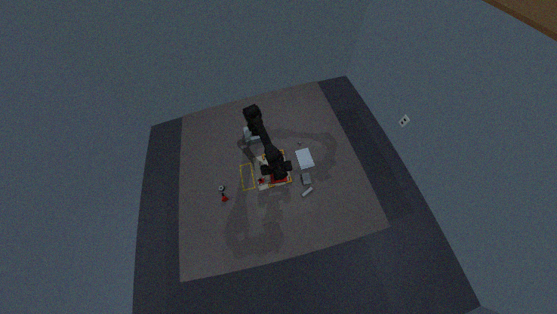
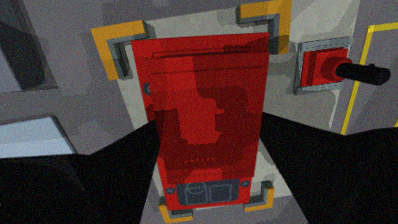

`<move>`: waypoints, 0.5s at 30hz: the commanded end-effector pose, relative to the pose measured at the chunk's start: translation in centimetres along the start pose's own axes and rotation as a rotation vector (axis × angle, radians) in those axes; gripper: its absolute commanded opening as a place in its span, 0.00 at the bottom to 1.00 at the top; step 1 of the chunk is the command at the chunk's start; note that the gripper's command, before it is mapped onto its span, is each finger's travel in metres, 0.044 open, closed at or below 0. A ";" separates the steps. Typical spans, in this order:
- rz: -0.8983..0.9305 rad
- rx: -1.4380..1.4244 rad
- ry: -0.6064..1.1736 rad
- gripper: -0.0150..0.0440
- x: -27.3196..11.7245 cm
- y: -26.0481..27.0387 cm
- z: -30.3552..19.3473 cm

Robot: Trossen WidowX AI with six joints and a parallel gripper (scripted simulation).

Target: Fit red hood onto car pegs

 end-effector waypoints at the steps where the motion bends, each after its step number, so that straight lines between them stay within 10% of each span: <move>1: 0.002 0.000 0.002 0.25 0.3 0.0 0.0; 15: 0.001 0.001 0.002 0.25 1.1 0.0 0.0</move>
Point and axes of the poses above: the point midway between the two fingers, 35 mm back from their tips, its own x axis out along the fingers, its own y axis across the jaws, z = x × y, the point moved 1 cm from there along -x, back along the fingers, and after that the axes turned 14 degrees about -x, right-handed, at the moved point
